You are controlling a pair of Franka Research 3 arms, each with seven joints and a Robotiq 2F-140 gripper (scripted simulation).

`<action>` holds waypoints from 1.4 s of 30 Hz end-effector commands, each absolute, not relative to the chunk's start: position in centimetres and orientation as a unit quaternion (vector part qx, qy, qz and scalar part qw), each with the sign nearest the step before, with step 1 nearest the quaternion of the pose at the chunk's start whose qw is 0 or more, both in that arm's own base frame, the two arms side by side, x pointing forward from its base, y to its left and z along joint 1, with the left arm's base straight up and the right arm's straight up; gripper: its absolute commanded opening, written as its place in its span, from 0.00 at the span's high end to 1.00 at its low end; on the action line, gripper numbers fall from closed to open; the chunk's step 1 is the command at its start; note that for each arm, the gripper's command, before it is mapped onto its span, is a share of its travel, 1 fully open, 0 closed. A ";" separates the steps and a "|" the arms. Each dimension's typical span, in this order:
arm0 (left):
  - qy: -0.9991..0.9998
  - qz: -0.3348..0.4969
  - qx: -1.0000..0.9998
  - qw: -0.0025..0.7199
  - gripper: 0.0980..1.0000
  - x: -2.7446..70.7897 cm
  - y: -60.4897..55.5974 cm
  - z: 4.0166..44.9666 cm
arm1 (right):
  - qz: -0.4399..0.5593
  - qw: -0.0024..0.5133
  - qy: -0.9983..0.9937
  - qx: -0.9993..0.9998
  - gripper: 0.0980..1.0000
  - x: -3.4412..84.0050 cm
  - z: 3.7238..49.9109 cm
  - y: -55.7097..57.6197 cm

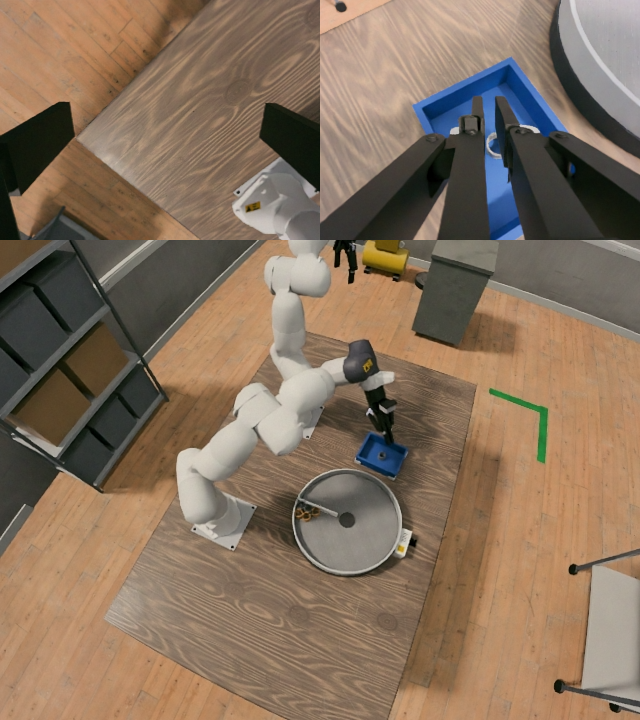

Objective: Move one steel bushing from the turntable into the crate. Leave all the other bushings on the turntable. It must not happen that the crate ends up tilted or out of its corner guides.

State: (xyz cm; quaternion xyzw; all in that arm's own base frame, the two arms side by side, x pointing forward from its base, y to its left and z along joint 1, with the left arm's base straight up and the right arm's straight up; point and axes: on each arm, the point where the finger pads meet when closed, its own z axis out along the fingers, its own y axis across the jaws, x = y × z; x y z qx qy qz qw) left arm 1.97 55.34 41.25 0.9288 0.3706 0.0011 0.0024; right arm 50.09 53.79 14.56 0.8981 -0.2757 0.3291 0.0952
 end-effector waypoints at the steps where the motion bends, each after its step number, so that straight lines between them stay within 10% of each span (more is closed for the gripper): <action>1: 0.367 0.000 0.930 0.000 0.00 1.9 55.4 41.3 | 0.327 0.098 -0.275 0.899 0.93 50.0 14.5 53.6; 2: 0.367 0.000 0.930 0.000 0.00 1.9 55.4 41.3 | 0.327 0.098 -0.275 0.899 0.93 50.0 14.5 53.6; 3: 0.367 0.000 0.930 0.000 0.00 1.9 55.4 41.3 | 0.327 0.098 -0.275 0.899 0.00 50.0 14.6 53.6; 11: 0.367 0.000 0.930 0.000 0.00 1.9 55.4 41.3 | 0.327 0.098 -0.275 0.899 0.00 50.0 21.1 53.6; 42: 0.367 0.000 0.930 0.000 0.00 1.9 55.4 41.3 | 0.327 0.098 -0.275 0.899 0.00 50.0 21.1 53.6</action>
